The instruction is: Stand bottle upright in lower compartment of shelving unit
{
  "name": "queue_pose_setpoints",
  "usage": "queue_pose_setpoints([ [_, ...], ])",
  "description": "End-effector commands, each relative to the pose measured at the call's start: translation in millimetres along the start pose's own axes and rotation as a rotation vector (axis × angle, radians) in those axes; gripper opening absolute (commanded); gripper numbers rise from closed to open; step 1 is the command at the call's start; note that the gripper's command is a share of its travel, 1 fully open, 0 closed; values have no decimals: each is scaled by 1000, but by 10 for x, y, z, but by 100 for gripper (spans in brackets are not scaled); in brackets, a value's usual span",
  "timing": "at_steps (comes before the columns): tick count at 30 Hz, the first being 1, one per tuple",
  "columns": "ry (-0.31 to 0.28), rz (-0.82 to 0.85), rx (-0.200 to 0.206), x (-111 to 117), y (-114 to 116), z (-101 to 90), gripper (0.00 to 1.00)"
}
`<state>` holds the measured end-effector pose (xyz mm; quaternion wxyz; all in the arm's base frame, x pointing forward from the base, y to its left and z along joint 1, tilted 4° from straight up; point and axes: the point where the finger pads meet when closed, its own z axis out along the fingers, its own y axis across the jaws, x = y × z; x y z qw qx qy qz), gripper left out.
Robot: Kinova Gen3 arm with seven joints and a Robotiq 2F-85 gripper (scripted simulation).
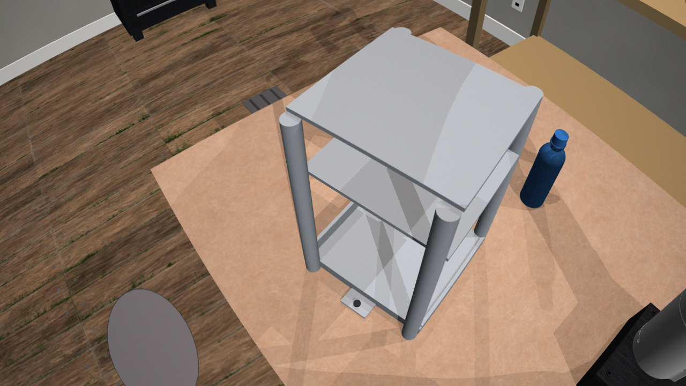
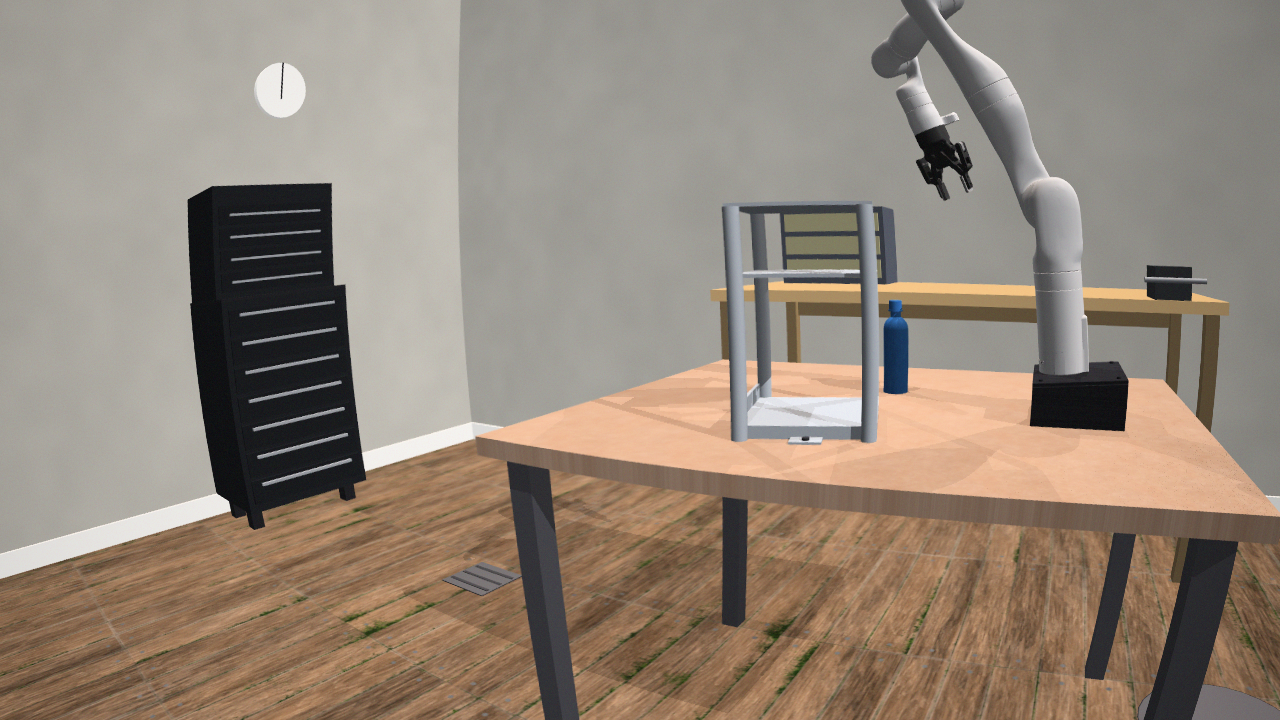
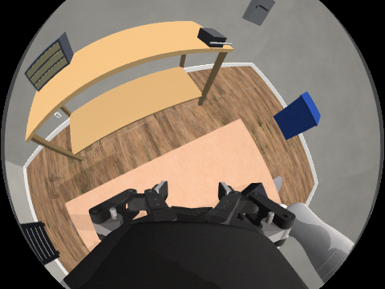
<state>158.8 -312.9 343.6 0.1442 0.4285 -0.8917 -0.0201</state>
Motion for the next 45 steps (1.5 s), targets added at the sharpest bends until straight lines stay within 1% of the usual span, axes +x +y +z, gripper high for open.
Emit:
queue_pose_setpoints([
  [1,48,143,-73,330,164,67,73],
  [8,139,397,-176,816,572,62,73],
  [10,139,397,-176,816,572,62,73],
  [11,166,466,-203,928,695,44,73],
  [15,227,620,-260,1150,989,-23,73],
  [19,293,770,-317,1318,1284,-118,73],
  [23,364,919,-373,1437,1581,-244,73],
  [25,396,998,-396,1471,1713,-307,73],
  [27,396,998,-396,1471,1713,-307,73],
  [28,431,1065,-423,1498,1852,-384,73],
  [33,538,1252,-492,1516,2206,-621,73],
  [37,634,1398,-537,1489,2448,-829,73],
  [42,761,1575,-593,1378,2699,-1109,73],
  [44,761,1575,-593,1378,2699,-1109,73],
  [45,821,1646,-611,1324,2786,-1233,73],
])
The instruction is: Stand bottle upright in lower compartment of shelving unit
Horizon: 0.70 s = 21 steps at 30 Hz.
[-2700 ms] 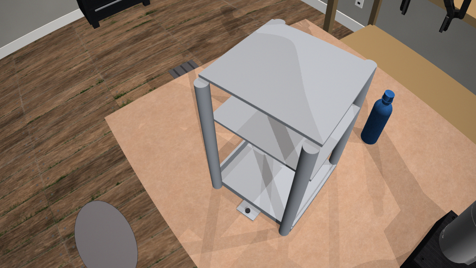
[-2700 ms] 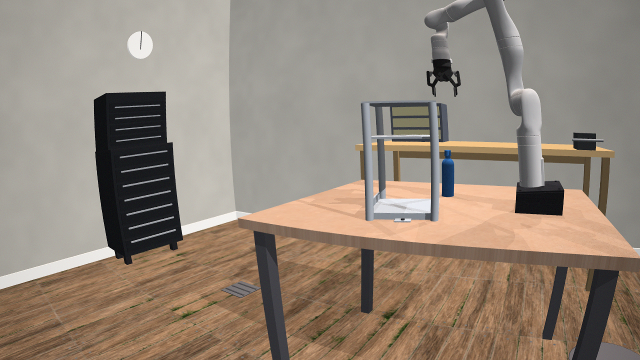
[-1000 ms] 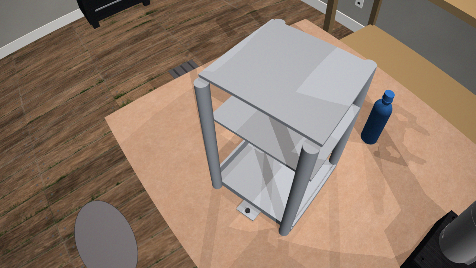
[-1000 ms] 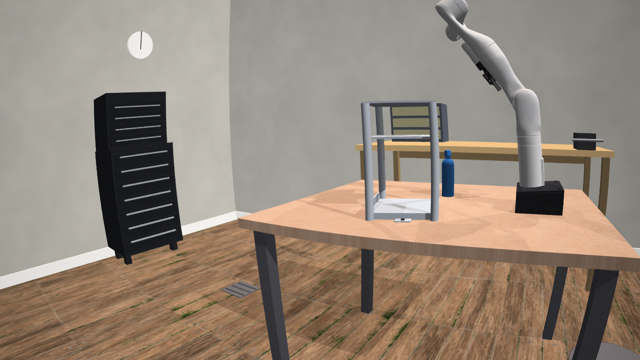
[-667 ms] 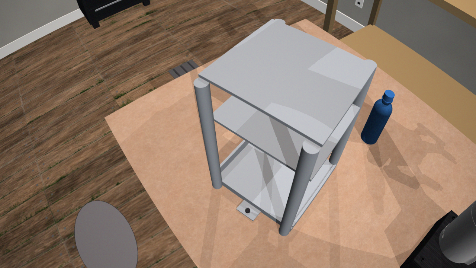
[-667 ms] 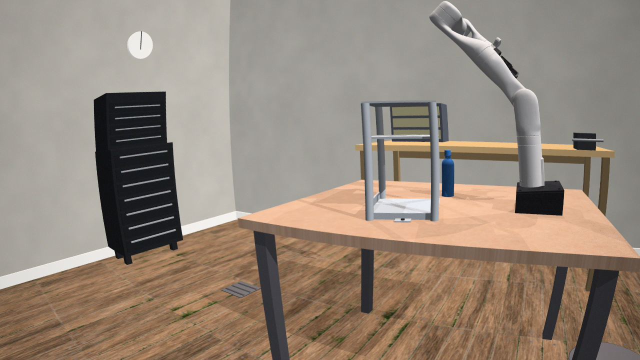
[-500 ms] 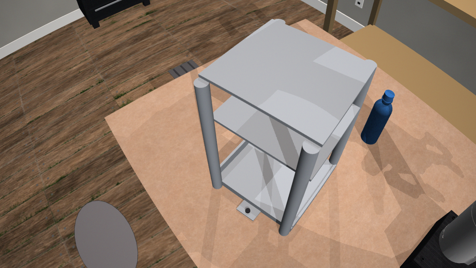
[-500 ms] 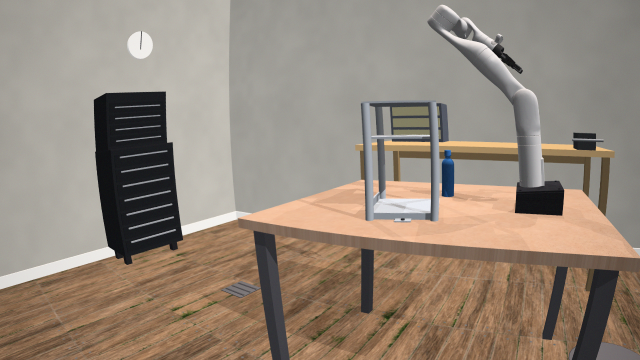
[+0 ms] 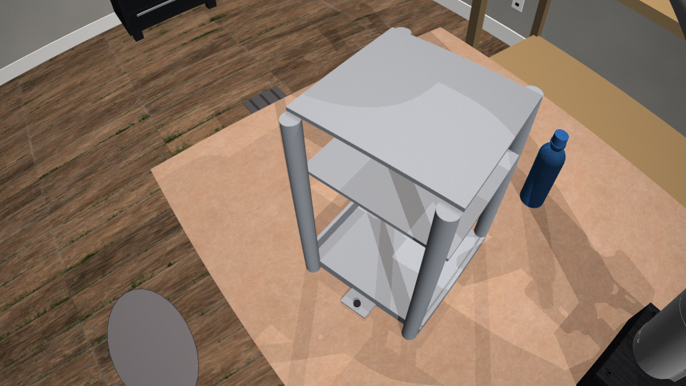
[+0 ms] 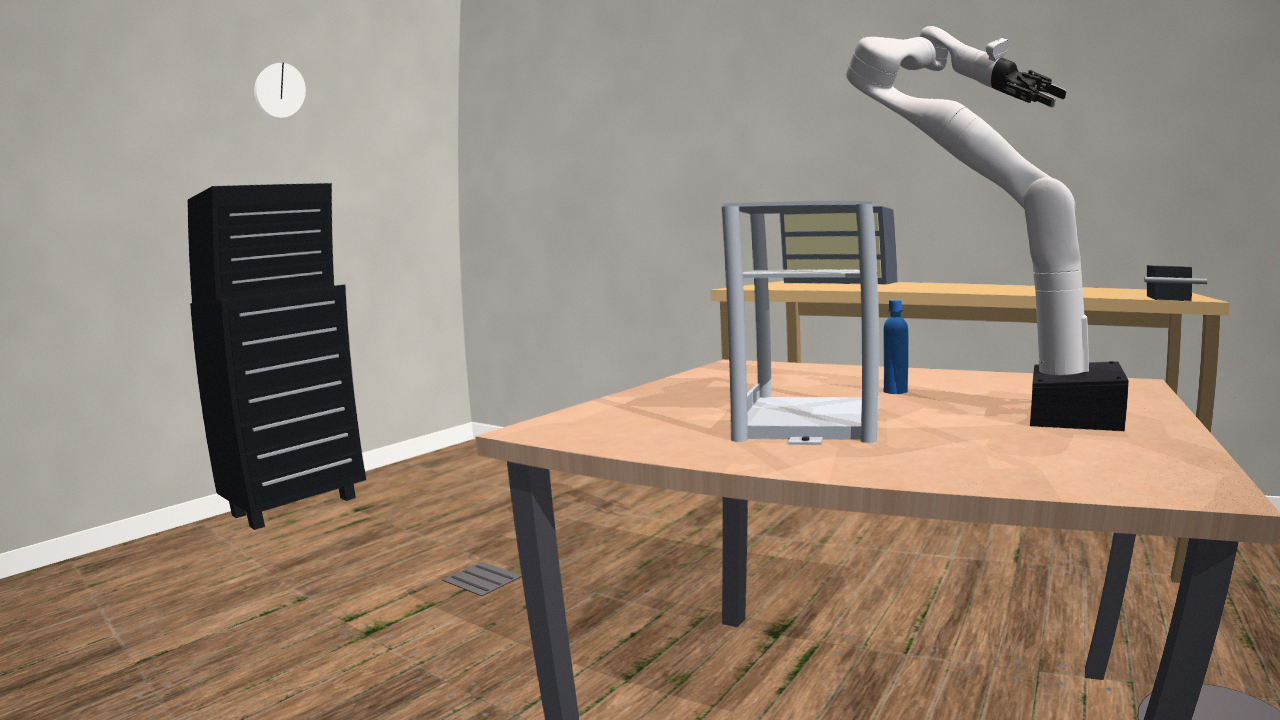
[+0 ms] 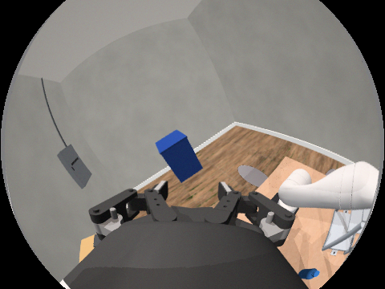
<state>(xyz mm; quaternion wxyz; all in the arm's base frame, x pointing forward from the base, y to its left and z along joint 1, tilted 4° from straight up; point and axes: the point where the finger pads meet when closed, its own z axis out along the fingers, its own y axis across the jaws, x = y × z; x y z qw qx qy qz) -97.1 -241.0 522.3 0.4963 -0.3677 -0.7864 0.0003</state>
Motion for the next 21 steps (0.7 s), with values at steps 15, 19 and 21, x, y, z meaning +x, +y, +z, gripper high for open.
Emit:
queue_pose_setpoints([
  [15,373,647,-56,972,614,-440,73],
  [19,462,800,-50,1086,833,-626,73],
  [21,507,877,-44,1122,950,-727,73],
])
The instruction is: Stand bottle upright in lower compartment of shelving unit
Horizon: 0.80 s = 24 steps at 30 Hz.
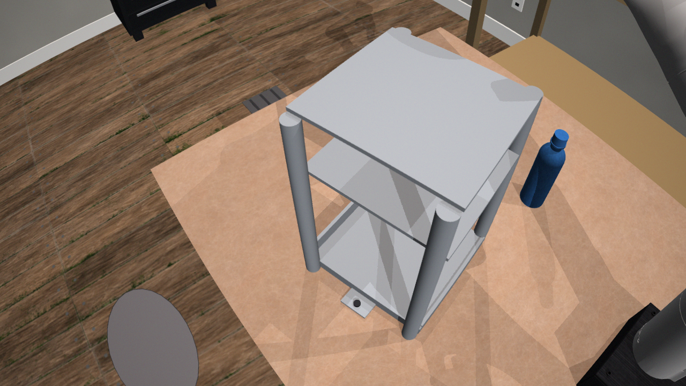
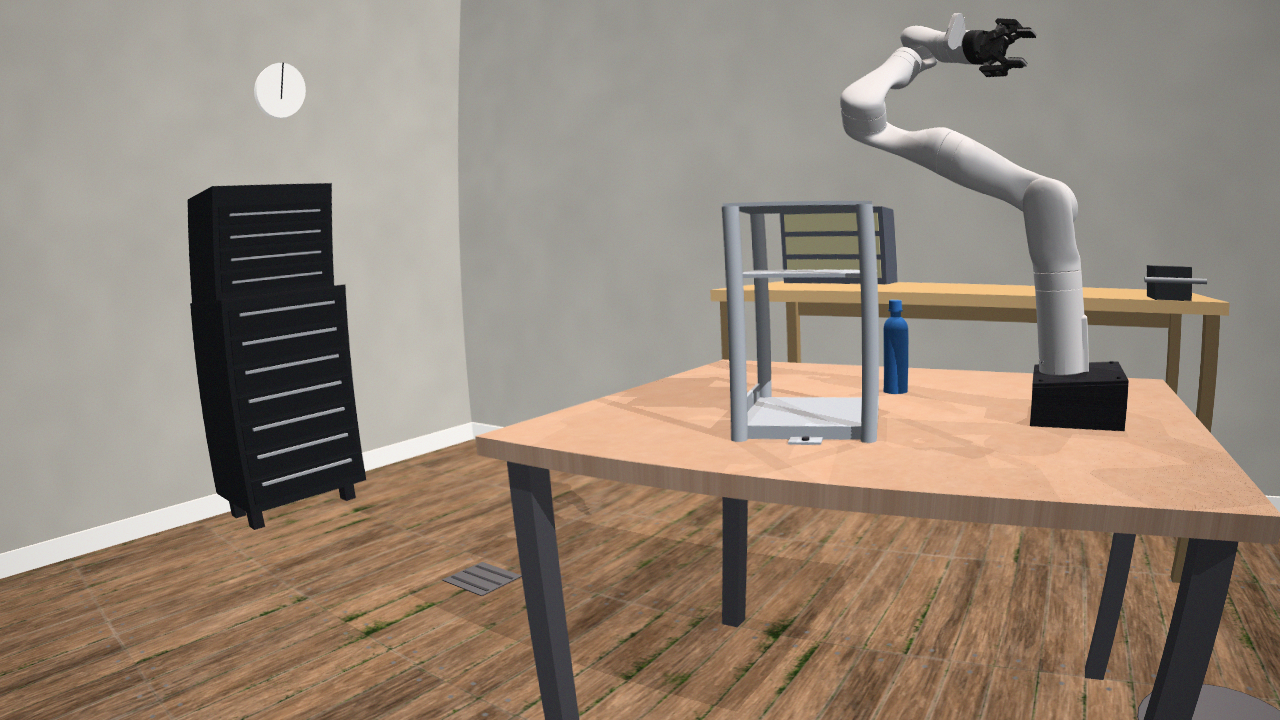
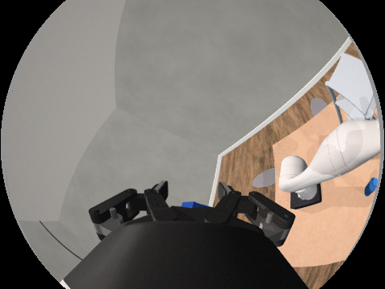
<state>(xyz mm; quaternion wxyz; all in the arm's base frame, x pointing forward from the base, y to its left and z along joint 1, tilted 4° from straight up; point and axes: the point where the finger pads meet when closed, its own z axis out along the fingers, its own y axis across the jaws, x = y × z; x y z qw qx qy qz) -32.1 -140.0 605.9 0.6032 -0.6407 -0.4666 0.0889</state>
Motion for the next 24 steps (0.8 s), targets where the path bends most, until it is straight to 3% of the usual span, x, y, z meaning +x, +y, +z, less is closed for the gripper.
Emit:
queue_pose_setpoints([
  [1,84,144,18,254,85,-137,73],
  [10,252,497,68,773,457,-495,73],
  [12,252,497,68,773,457,-495,73],
  [17,350,730,121,1006,814,-788,73],
  [24,448,1001,204,1144,1326,-1148,73],
])
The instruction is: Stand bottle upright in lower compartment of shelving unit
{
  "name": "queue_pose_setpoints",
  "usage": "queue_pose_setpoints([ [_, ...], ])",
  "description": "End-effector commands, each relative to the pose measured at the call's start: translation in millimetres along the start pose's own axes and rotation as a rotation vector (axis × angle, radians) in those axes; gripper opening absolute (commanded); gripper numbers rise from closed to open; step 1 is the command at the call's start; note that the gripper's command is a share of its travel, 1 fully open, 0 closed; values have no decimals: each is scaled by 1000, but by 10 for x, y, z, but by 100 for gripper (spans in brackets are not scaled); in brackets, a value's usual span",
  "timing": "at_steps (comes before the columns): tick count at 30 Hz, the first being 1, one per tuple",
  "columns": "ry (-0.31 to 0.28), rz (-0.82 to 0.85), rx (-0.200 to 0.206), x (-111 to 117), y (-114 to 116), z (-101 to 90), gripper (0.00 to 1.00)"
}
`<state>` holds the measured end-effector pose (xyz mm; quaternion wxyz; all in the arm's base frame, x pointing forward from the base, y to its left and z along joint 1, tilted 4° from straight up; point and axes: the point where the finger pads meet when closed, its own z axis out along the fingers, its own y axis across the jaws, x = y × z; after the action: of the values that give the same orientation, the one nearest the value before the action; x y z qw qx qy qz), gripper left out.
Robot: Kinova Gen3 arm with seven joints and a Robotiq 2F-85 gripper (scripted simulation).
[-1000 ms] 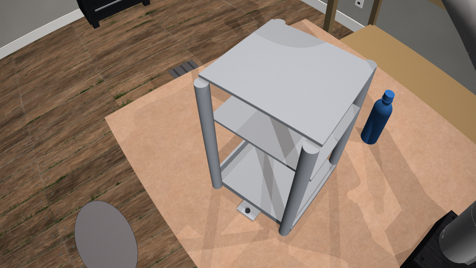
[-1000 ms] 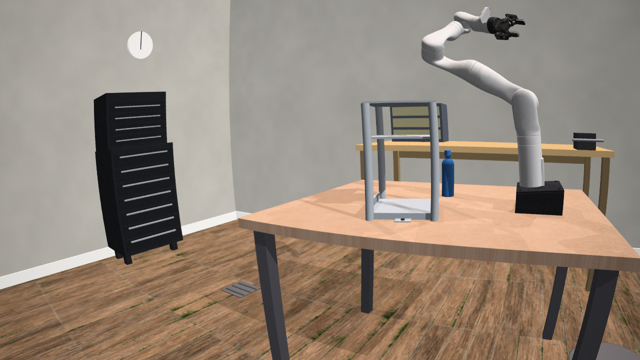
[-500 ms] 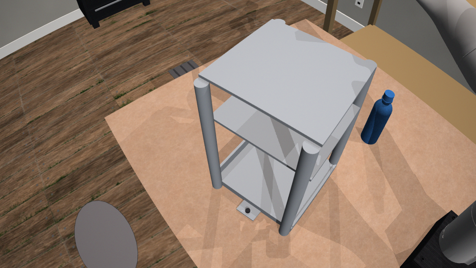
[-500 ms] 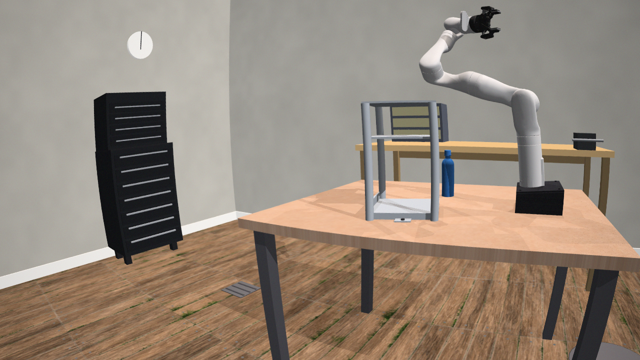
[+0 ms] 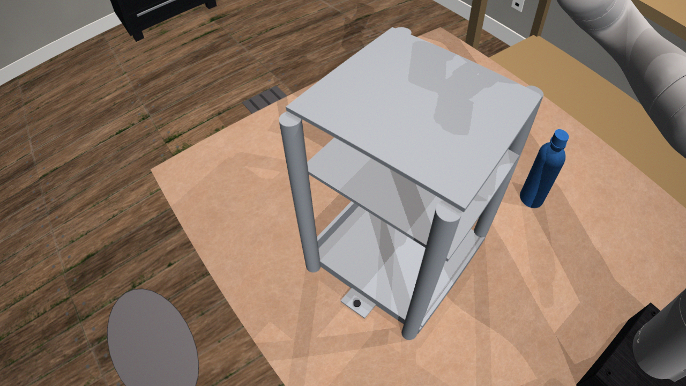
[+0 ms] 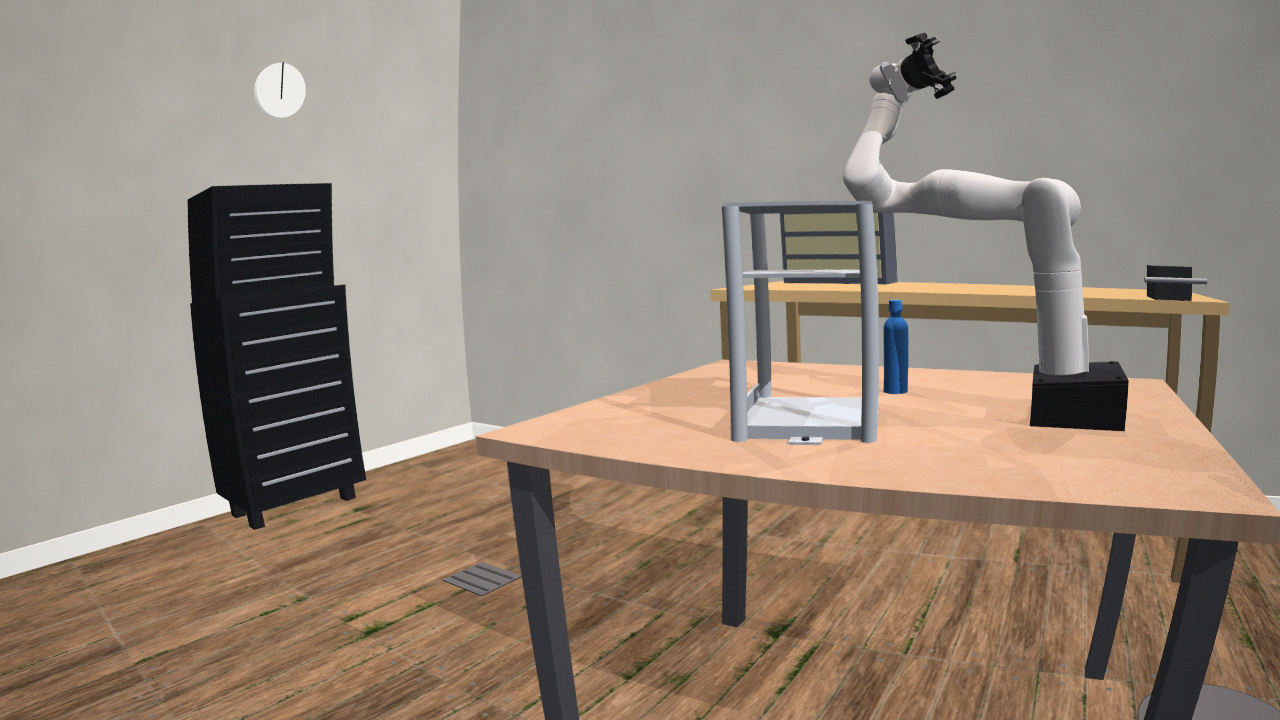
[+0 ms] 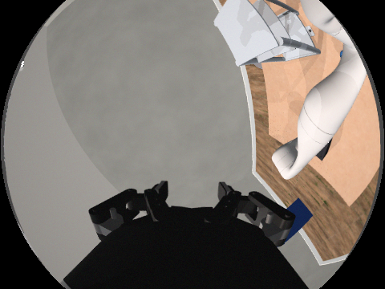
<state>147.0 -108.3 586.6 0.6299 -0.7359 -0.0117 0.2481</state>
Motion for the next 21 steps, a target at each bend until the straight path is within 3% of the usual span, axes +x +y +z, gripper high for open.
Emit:
queue_pose_setpoints([
  [1,44,152,54,330,94,-209,73],
  [3,63,231,74,488,162,-291,73],
  [5,63,231,74,488,162,-291,73],
  [7,87,347,106,713,286,-413,73],
  [11,108,480,143,958,460,-554,73],
  [21,133,776,228,1453,971,-846,73],
])
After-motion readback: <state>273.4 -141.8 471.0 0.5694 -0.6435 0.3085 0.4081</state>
